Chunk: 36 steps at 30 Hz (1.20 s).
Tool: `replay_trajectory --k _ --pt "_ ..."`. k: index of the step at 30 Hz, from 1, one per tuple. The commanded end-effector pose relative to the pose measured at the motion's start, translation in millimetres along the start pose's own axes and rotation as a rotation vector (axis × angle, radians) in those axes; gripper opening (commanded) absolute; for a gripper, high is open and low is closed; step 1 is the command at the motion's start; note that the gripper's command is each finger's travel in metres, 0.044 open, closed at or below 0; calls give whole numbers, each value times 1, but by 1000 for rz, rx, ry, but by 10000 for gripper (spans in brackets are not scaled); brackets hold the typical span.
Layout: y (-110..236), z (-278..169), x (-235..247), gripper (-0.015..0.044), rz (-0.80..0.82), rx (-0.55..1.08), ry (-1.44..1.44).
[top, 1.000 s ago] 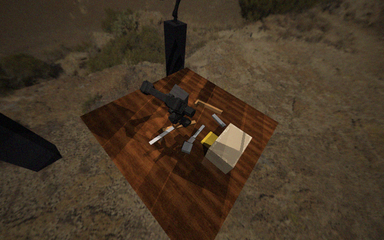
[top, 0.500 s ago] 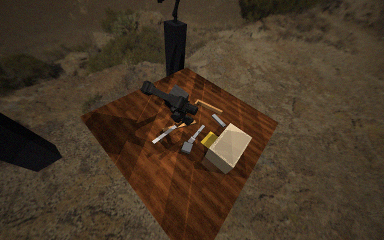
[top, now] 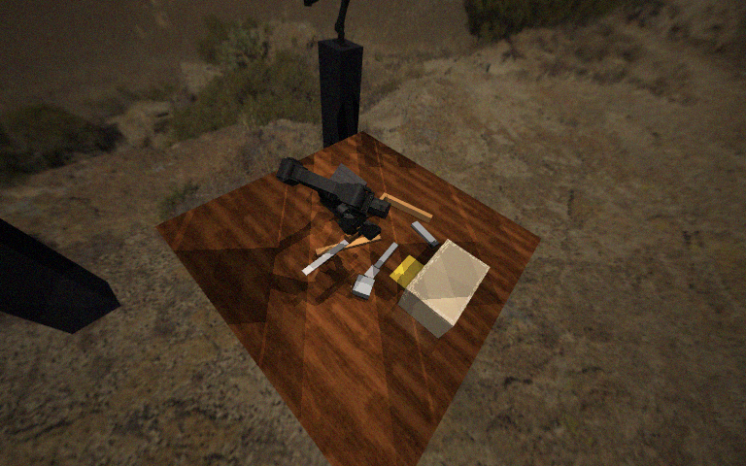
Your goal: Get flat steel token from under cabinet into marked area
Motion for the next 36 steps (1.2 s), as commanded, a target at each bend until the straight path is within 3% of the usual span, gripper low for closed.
replay_trajectory --k 1,36 --pt "0 -10 -2 0 2 -6 7" --pt "-1 -73 -12 0 2 -3 8"
Point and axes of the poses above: the point midway between the two fingers, 35 mm back from their tips, its own y axis back along the fingers, its own x axis across the jaws, z = x × y, the point moved 10 cm from there along y, back along the fingers, and after that the axes turned 10 degrees about -y, right-handed, at the moved point
